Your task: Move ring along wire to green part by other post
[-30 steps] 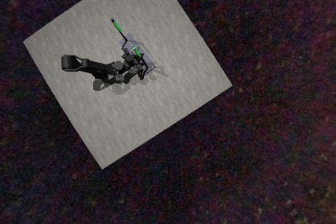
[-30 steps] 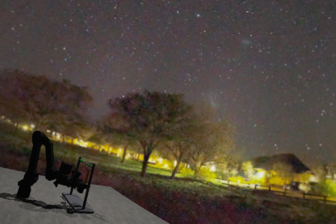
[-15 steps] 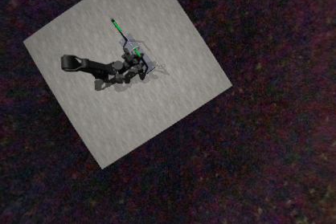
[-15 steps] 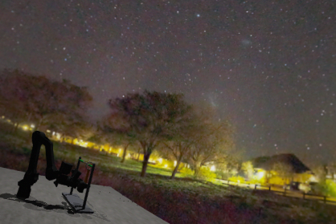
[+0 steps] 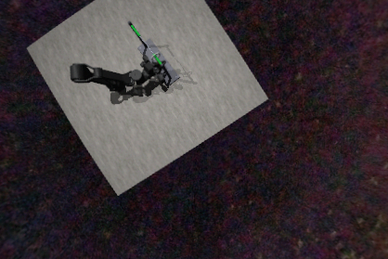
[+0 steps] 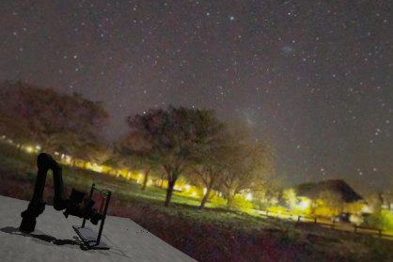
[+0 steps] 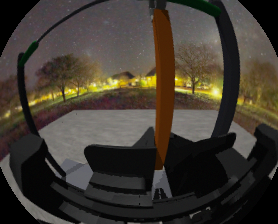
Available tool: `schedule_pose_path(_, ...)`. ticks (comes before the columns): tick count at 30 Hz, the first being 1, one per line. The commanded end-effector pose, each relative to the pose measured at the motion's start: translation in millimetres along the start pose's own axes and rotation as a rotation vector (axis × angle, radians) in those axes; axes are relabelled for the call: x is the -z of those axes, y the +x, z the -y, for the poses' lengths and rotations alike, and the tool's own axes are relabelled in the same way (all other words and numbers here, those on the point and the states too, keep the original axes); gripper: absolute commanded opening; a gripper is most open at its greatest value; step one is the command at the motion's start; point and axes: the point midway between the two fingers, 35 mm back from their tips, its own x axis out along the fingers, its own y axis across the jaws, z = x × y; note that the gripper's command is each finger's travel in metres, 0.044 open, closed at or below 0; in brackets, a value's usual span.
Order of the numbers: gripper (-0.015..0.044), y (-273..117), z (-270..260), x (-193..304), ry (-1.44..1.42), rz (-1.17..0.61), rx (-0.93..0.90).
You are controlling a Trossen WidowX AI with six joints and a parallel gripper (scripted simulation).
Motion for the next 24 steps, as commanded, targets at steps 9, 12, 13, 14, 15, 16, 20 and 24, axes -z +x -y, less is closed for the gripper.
schedule_pose_path(9,-0.015,-0.1,-12.1,-0.9,-0.001,0.004,-0.002)
schedule_pose_path(12,-0.015,0.0,-15.1,-0.9,-0.001,0.004,-0.002)
schedule_pose_path(13,-0.015,0.0,-16.1,-0.9,0.0,0.004,-0.002)
schedule_pose_path(14,-0.015,0.0,-17.1,-0.9,0.0,0.005,-0.003)
schedule_pose_path(15,-0.015,0.1,-18.2,-0.9,0.0,0.005,-0.003)
schedule_pose_path(16,-0.015,0.1,-19.2,-0.9,0.0,0.005,-0.003)
schedule_pose_path(20,-0.015,0.2,-23.4,-0.9,0.002,0.005,-0.002)
schedule_pose_path(24,-0.015,0.3,-27.7,-1.0,0.005,0.006,-0.001)
